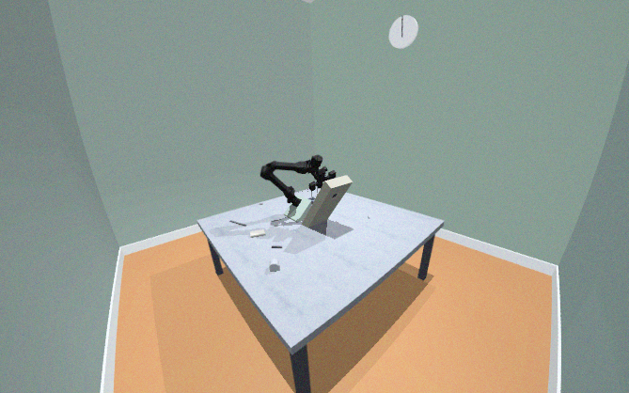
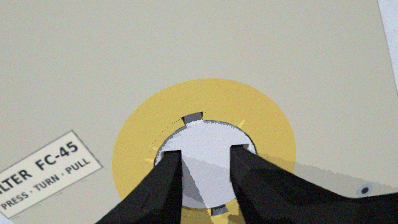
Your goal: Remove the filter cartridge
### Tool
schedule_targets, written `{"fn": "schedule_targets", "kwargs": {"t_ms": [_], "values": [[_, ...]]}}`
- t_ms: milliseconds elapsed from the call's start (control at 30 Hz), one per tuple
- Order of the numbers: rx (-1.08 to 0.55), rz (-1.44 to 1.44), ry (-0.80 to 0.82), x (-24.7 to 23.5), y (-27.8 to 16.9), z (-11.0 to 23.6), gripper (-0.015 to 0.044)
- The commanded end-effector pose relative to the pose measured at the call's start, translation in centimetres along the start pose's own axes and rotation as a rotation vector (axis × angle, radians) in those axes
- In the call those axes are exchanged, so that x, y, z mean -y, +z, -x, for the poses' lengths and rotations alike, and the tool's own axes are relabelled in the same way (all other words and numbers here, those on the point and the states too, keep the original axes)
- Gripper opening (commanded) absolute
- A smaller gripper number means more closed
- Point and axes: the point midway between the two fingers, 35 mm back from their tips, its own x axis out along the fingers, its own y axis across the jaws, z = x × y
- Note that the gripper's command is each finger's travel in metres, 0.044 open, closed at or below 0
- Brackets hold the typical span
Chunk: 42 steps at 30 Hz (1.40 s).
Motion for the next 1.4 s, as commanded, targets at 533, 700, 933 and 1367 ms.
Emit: {"fn": "schedule_targets", "kwargs": {"t_ms": [533,700,933,1367], "values": [[-0.007,-0.199,0.002,0.0,-0.12,-0.4,0.0],[-0.009,-0.37,0.001,0.0,-0.14,-0.49,0.0],[-0.009,-0.613,0.0,0.01,-0.14,-0.56,0.0],[-0.009,-1.067,-0.002,0.01,-0.15,-0.63,0.0]]}}
